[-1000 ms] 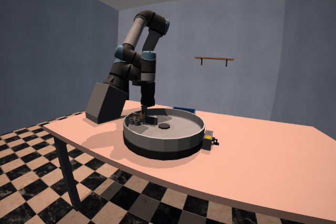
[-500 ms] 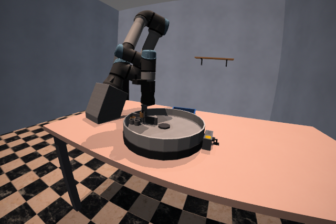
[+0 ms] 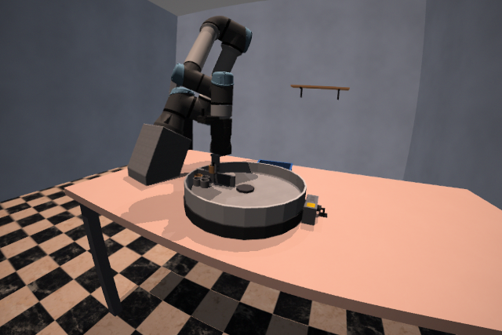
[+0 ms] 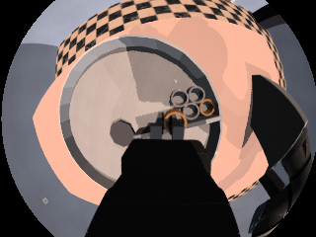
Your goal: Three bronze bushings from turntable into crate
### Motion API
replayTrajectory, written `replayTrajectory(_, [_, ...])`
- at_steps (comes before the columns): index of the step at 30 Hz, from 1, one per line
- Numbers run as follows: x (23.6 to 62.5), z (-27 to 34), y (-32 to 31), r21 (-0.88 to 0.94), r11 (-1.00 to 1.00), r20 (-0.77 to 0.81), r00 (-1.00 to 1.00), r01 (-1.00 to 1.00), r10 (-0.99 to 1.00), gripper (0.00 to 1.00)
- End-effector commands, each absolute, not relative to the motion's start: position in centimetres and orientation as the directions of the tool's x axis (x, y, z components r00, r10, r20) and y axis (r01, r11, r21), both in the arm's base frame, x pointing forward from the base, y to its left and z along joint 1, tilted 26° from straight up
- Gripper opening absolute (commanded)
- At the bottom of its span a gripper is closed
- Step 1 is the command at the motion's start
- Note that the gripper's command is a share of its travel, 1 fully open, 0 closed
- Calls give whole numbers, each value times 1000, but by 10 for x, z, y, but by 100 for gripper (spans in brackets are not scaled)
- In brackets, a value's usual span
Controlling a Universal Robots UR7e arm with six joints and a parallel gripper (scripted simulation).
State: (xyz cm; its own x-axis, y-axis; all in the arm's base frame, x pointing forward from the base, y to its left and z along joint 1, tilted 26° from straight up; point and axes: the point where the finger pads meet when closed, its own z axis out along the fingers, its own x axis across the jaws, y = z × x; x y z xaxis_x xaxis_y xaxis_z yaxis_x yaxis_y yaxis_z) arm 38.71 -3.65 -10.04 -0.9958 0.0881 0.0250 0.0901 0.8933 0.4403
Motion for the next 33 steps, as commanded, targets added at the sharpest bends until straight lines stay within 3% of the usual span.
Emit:
replayTrajectory(1, [387,-82,-46,440,894,24,-996,90,88,0])
replayTrajectory(30, [387,-60,-57,440,894,24,-996,90,88,0])
replayTrajectory(33, [396,-45,-27,440,894,24,-996,90,88,0])
